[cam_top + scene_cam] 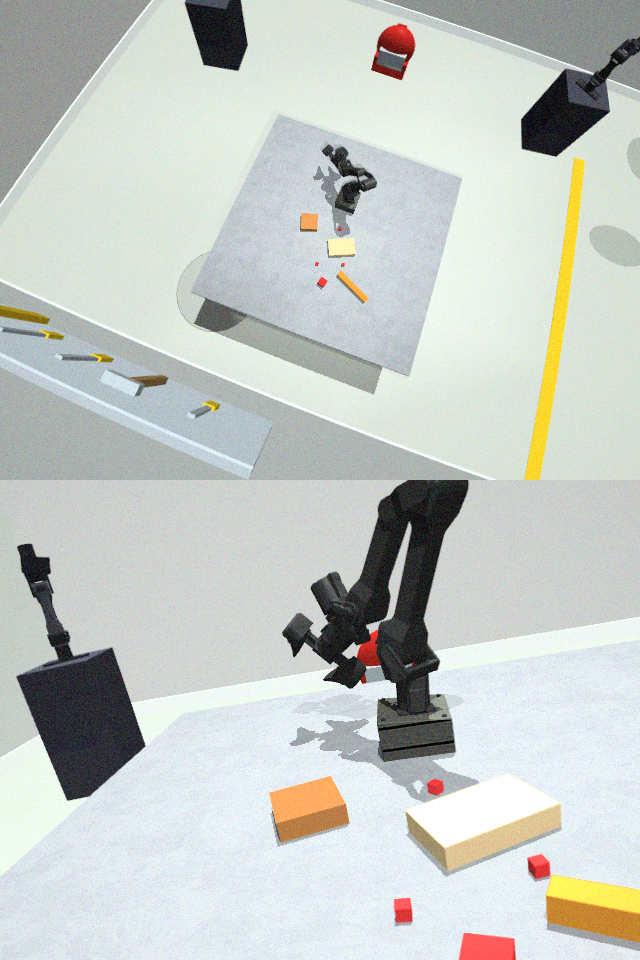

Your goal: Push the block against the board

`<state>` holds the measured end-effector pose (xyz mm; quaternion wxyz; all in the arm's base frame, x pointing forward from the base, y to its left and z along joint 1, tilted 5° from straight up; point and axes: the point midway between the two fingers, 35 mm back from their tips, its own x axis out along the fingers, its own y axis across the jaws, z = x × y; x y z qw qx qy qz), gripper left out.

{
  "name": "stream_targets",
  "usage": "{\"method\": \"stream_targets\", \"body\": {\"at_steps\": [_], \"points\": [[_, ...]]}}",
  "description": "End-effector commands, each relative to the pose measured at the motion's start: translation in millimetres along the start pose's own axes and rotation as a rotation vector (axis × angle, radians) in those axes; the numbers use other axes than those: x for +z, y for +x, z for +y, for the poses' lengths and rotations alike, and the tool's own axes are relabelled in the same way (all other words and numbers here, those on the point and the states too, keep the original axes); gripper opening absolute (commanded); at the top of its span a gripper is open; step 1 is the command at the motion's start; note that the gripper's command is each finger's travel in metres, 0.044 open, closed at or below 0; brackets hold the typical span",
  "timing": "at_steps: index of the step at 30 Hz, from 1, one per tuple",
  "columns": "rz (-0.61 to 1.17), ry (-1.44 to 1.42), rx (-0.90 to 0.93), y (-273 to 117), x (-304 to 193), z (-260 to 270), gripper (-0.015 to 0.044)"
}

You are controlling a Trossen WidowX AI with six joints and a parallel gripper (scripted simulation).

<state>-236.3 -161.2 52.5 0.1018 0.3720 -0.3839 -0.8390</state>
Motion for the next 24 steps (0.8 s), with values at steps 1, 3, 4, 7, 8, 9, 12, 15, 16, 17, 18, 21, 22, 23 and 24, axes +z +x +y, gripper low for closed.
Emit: {"method": "stream_targets", "body": {"at_steps": [1,3,4,7,8,9,12,15,16,17,18,21,22,23,24], "points": [[0.0,0.0,0.0,0.0,0.0,0.0,0.0374],[0.002,-0.005,0.0,0.1,-0.5,0.2,0.0321],[0.009,-0.019,-0.002,0.5,-2.2,1.0,0.0295],[0.049,-0.1,-0.007,2.6,-11.6,5.1,0.0216],[0.063,-0.129,-0.008,3.2,-15.0,6.5,0.019],[0.077,-0.158,-0.009,3.8,-18.4,7.9,0.0164],[0.118,-0.245,-0.011,5.1,-28.7,12.0,0.0085],[0.16,-0.333,-0.01,6.0,-39.2,15.9,0.0006],[0.174,-0.362,-0.009,6.2,-42.7,17.2,0.0],[0.188,-0.392,-0.008,6.4,-46.3,18.4,0.0],[0.201,-0.421,-0.007,6.4,-49.8,19.6,0.0],[0.243,-0.51,-0.001,6.4,-60.5,23.0,0.0],[0.257,-0.54,0.001,6.2,-64.1,24.1,0.0],[0.27,-0.568,0.004,6.1,-67.5,25.2,0.0],[0.283,-0.597,0.006,5.9,-71.0,26.2,0.0]]}}
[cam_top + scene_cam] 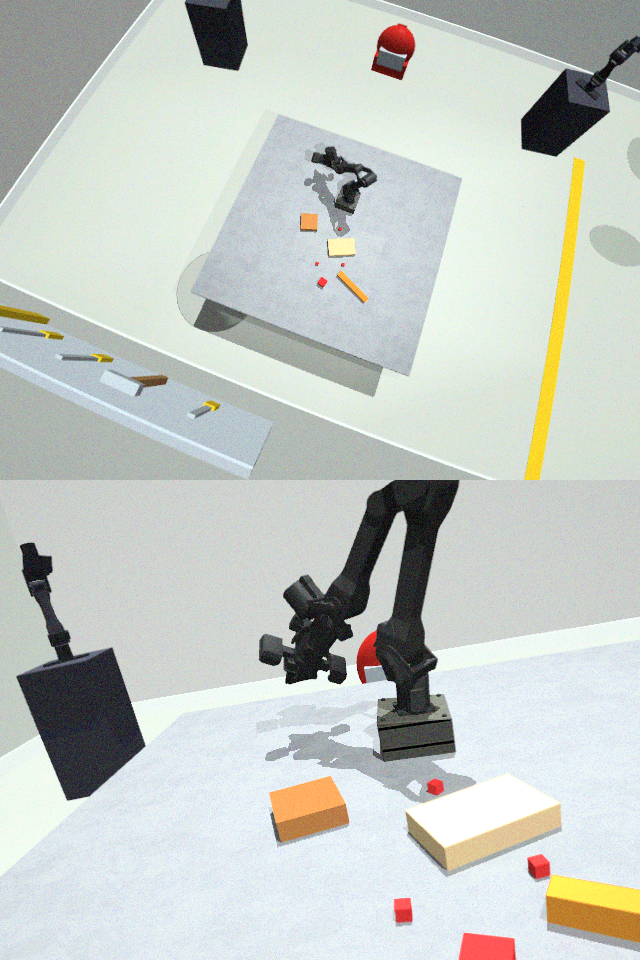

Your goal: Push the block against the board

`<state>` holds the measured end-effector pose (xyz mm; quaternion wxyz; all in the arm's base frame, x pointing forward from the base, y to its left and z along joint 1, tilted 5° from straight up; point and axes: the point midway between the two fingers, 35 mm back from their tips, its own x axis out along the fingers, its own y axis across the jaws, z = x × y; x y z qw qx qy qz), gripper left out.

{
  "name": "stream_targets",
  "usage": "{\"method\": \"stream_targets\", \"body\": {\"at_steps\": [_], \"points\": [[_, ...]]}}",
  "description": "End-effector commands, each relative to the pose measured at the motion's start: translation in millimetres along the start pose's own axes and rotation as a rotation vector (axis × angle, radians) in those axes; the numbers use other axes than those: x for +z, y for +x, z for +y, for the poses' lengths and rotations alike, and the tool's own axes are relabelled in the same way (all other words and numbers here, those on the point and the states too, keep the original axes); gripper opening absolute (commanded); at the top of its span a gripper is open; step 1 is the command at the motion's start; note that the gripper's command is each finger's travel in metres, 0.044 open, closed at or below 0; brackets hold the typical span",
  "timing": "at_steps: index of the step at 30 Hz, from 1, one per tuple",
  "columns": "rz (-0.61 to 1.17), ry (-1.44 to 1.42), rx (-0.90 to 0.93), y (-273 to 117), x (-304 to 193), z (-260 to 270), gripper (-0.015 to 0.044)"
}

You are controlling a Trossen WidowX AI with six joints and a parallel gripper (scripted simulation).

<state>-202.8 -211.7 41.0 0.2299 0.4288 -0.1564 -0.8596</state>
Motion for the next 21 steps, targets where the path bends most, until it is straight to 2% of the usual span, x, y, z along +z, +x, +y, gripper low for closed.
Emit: {"method": "stream_targets", "body": {"at_steps": [1,21], "points": [[0.066,-0.139,0.012,3.3,-12.7,12.2,0.0],[0.296,-0.739,0.107,2.2,-70.4,57.3,0.0]]}}
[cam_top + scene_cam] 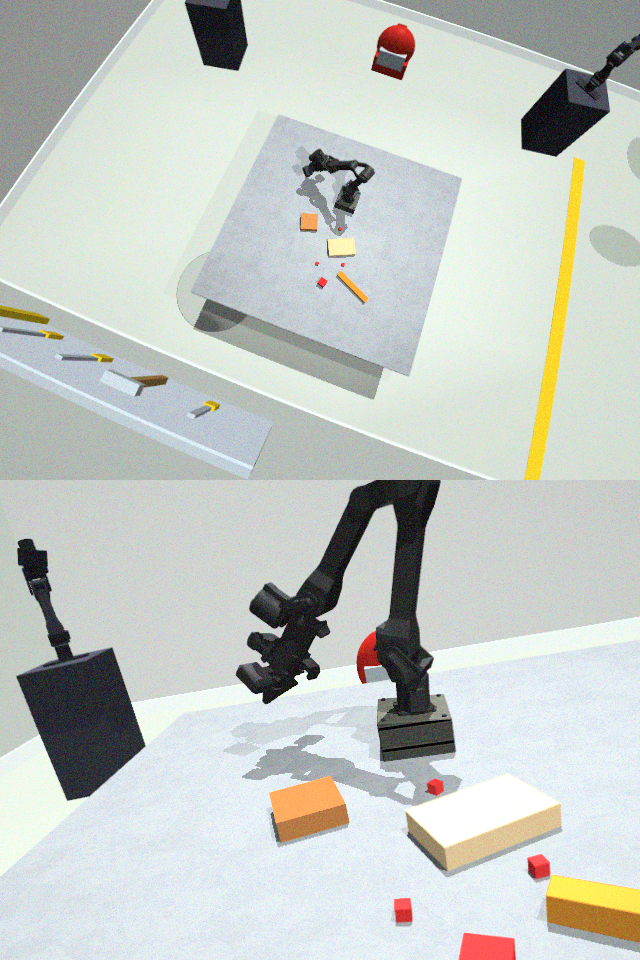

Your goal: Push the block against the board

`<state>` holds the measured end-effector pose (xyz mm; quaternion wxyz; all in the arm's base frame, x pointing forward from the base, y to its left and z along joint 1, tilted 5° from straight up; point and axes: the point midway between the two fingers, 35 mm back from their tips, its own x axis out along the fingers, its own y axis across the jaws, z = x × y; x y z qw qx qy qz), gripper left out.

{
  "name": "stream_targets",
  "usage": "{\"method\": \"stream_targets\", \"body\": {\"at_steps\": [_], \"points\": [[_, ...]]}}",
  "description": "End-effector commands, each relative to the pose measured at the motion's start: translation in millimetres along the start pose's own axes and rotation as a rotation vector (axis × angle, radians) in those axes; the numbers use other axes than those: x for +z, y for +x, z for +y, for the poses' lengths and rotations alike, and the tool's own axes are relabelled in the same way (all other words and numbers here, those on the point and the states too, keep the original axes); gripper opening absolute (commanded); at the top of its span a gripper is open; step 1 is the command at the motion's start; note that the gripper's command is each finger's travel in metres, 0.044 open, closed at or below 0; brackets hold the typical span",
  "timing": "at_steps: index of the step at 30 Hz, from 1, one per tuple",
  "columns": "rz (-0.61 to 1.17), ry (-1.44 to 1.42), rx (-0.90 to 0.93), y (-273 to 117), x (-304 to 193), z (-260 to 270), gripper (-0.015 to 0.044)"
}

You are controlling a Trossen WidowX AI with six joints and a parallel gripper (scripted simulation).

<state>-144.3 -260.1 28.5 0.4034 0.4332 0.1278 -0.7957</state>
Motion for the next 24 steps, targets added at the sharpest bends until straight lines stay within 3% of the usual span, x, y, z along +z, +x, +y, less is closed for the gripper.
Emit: {"method": "stream_targets", "body": {"at_steps": [1,24], "points": [[0.05,-0.141,0.027,2.6,-7.2,15.8,0.0],[0.245,-0.859,0.2,-1.6,-46.5,89.0,0.0]]}}
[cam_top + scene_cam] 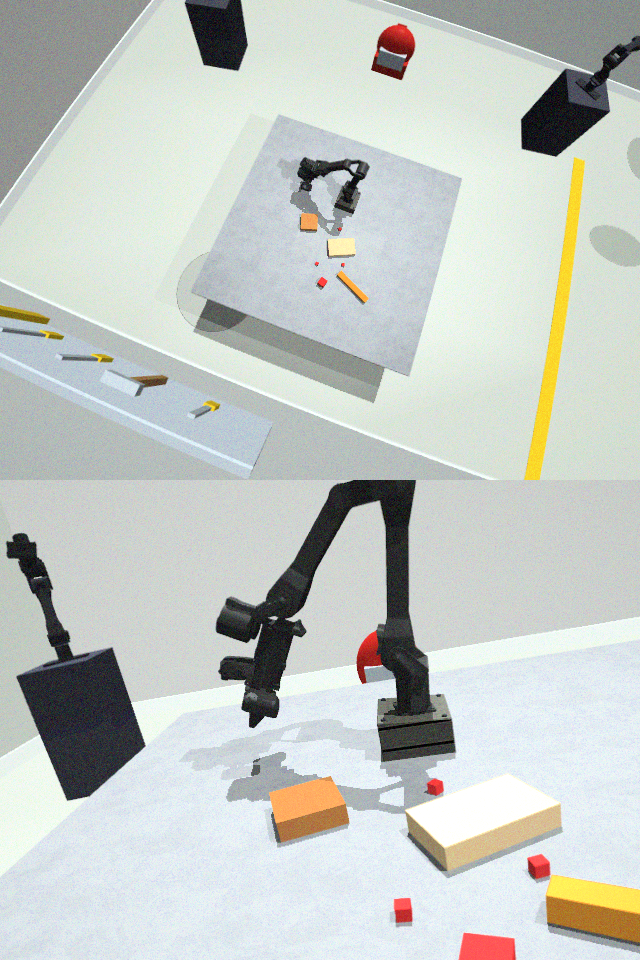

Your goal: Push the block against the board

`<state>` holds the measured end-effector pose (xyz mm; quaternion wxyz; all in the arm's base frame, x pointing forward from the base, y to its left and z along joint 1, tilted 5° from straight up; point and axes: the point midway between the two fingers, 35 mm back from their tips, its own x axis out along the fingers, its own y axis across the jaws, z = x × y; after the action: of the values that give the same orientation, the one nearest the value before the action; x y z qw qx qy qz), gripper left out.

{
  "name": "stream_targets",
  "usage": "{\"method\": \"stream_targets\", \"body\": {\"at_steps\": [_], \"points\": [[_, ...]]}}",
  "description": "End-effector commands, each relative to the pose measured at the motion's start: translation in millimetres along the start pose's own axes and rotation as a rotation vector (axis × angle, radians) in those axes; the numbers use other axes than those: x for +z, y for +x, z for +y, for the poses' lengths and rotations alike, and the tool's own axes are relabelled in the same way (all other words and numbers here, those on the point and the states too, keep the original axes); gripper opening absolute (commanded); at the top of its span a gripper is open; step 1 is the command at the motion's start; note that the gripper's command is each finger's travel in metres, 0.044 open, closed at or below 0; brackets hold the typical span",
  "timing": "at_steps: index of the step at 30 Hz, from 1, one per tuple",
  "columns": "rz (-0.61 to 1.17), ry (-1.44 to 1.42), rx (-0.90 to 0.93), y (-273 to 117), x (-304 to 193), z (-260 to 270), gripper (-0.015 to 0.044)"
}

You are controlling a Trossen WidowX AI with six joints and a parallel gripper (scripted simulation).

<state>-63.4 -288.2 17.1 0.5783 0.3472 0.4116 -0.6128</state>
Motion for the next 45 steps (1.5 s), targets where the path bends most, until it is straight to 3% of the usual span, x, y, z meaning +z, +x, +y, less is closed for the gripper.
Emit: {"method": "stream_targets", "body": {"at_steps": [1,45], "points": [[0.037,-0.155,0.046,1.5,2.7,17.7,0.0],[0.22,-1.567,0.497,-26.9,-15.0,168.7,0.0]]}}
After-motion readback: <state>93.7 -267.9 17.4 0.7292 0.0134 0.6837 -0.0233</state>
